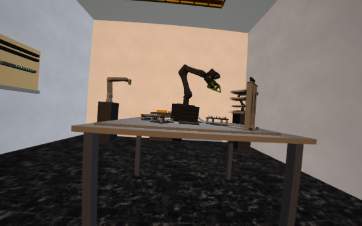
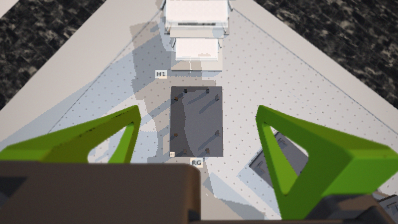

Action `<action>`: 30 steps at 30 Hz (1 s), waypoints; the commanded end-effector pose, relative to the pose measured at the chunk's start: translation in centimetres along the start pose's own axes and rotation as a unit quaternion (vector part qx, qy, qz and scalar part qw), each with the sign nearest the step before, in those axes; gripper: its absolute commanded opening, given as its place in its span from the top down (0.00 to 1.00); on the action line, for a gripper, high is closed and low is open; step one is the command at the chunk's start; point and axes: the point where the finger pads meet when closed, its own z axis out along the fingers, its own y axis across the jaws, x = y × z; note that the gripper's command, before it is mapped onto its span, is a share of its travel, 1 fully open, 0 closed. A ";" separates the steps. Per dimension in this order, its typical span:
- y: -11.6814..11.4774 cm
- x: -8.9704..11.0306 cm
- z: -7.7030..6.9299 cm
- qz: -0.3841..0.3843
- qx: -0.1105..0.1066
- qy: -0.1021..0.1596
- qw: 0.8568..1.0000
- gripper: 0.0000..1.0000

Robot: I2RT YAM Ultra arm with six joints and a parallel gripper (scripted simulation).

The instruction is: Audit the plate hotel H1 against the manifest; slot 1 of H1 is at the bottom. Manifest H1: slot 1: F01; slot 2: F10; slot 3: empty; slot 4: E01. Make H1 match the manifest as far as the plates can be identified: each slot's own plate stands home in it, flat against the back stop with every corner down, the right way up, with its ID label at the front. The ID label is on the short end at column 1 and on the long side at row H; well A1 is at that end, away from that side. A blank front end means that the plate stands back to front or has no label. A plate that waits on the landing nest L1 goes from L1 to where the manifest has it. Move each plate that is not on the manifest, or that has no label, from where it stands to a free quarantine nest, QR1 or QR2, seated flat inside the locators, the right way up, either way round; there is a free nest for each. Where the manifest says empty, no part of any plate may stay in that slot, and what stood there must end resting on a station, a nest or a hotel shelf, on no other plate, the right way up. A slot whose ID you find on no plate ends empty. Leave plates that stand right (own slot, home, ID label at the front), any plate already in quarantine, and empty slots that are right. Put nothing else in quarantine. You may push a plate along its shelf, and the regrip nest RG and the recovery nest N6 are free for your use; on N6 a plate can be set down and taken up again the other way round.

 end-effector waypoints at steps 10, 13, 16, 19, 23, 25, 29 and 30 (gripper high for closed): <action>0.2 -2.5 0.9 0.005 -0.005 -0.032 0.999 0.00; 0.2 -2.7 1.3 0.005 -0.005 -0.032 0.999 0.00; 0.2 -2.8 1.8 0.005 -0.005 -0.032 0.999 0.00; 0.2 -2.9 2.1 0.005 -0.005 -0.032 0.999 0.00; 0.2 -3.1 2.6 0.005 -0.005 -0.032 0.999 0.00; 0.2 -3.2 2.9 0.005 -0.005 -0.032 0.999 0.00; 0.2 -3.4 3.5 0.005 -0.005 -0.032 0.999 0.00; 0.2 -3.5 3.7 0.005 -0.005 -0.032 0.999 0.00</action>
